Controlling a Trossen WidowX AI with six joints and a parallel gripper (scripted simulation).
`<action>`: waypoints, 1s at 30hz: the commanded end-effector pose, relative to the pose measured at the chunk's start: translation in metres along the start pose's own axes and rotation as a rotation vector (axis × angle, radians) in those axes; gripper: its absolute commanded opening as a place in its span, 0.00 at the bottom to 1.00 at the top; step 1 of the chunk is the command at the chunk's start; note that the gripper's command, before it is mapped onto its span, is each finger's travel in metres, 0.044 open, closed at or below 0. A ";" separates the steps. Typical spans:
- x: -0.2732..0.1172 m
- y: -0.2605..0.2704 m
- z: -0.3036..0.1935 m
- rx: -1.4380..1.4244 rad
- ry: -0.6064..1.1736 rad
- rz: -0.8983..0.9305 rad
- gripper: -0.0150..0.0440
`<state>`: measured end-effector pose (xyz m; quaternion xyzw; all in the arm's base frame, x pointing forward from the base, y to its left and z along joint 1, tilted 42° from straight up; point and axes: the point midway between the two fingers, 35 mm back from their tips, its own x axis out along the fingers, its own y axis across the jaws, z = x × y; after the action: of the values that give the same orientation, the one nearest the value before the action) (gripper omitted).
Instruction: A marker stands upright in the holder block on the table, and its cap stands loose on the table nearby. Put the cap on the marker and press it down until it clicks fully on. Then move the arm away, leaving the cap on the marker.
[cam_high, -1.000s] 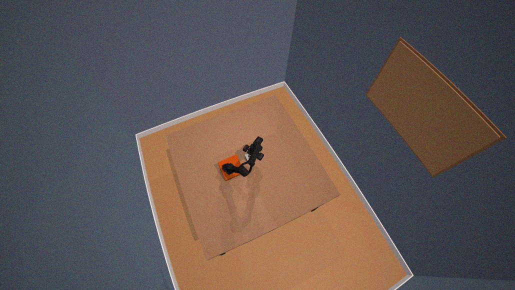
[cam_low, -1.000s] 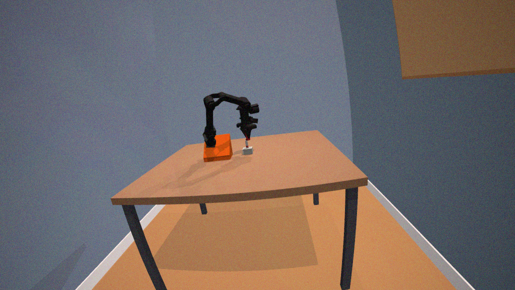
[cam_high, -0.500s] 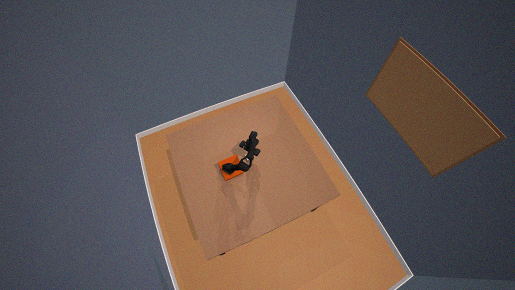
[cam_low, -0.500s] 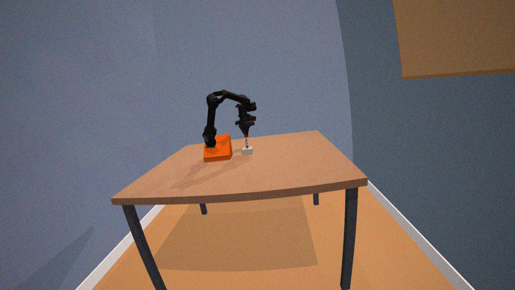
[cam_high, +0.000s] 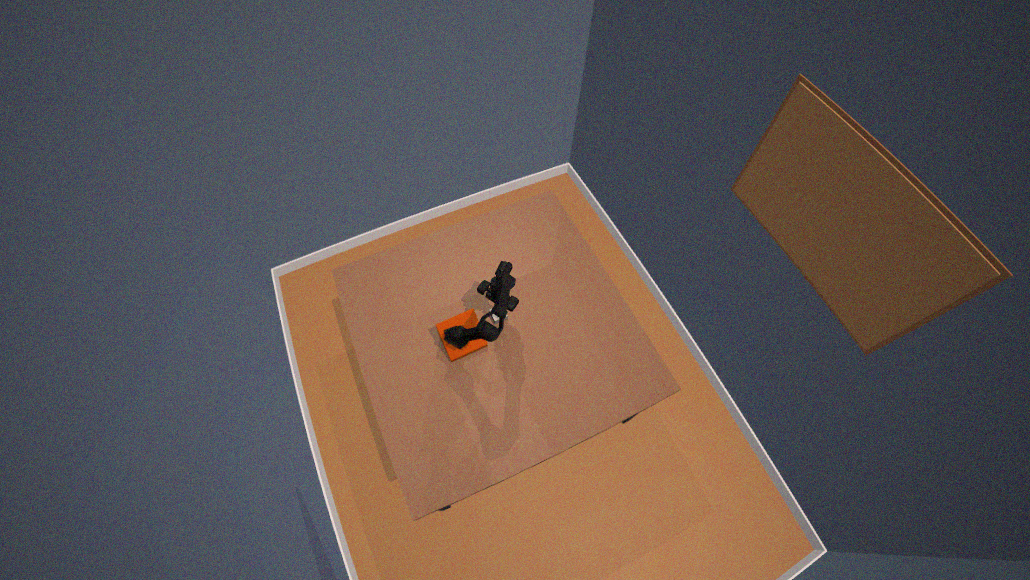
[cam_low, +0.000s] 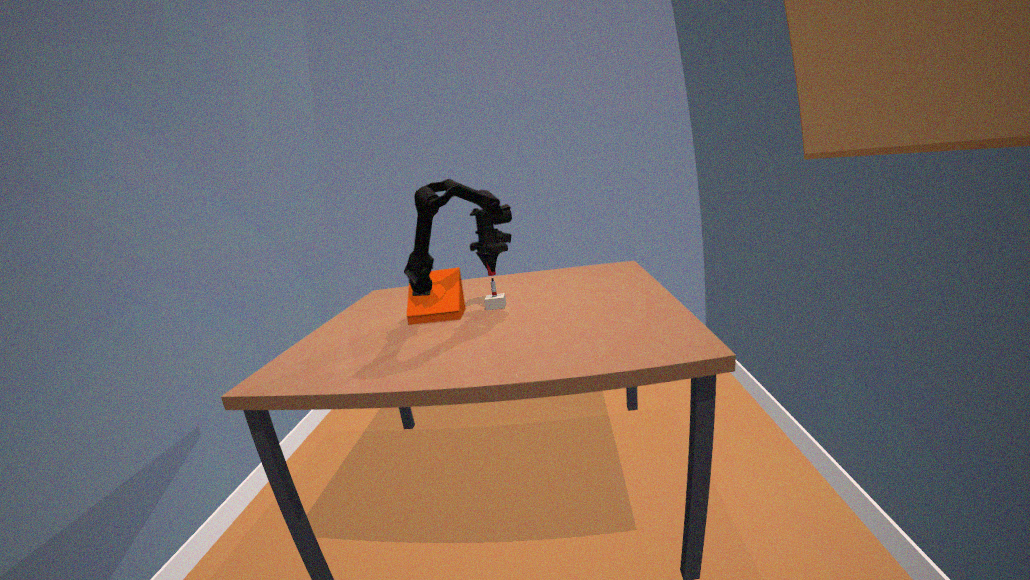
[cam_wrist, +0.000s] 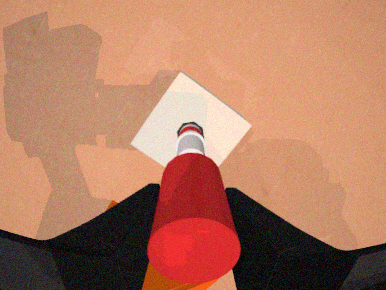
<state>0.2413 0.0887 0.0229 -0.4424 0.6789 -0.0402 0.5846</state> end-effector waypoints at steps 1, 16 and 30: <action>0.006 0.000 0.000 -0.003 0.002 -0.003 0.25; 0.030 0.000 0.000 -0.003 0.002 -0.003 0.25; 0.051 0.000 -0.001 -0.003 0.003 -0.005 0.25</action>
<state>0.2448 0.0584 -0.0122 -0.4421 0.6790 -0.0415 0.5846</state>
